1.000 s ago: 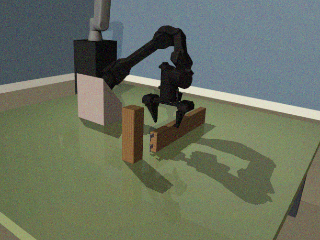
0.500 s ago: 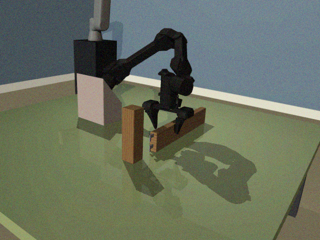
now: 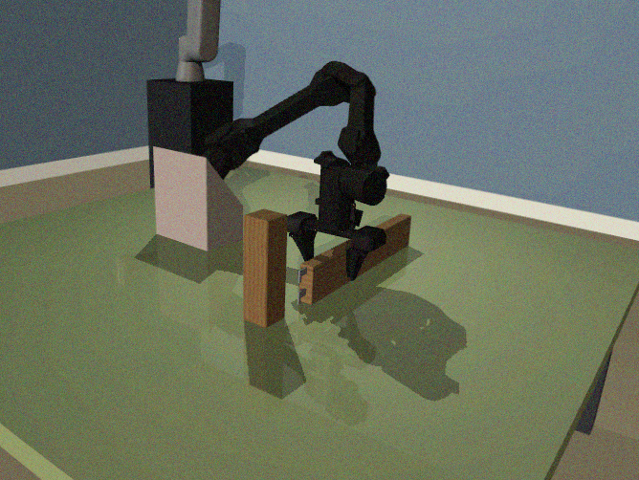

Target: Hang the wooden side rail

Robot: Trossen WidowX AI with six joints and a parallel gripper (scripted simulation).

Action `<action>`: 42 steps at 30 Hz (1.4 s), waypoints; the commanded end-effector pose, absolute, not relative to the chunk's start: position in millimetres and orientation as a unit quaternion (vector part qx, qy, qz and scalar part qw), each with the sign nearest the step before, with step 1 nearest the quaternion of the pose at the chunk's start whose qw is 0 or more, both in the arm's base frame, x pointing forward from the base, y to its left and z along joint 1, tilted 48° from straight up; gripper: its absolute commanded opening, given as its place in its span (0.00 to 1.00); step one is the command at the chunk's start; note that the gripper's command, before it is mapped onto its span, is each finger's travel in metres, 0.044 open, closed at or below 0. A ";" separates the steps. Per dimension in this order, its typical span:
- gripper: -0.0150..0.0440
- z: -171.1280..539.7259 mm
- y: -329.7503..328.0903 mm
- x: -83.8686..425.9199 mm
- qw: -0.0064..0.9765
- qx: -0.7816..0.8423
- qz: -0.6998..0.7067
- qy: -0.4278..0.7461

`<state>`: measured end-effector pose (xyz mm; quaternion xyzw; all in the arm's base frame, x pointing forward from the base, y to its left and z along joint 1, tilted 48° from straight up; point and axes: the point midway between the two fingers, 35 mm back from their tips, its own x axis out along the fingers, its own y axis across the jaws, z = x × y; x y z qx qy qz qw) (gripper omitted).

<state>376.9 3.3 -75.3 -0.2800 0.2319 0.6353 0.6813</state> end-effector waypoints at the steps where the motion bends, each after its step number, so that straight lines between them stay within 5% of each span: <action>1: 1.00 -81.1 9.4 374.1 0.681 -0.273 0.637 0.235; 5: 1.00 -82.5 11.2 374.0 0.681 -0.273 0.638 0.235; 17: 0.47 -82.5 11.2 374.0 0.681 -0.273 0.638 0.235; 22: 0.41 -82.5 11.2 374.0 0.681 -0.273 0.638 0.235; 26: 0.25 -82.5 11.2 374.0 0.681 -0.273 0.638 0.235; 42: 0.25 -82.2 10.9 369.3 0.681 -0.273 0.638 0.235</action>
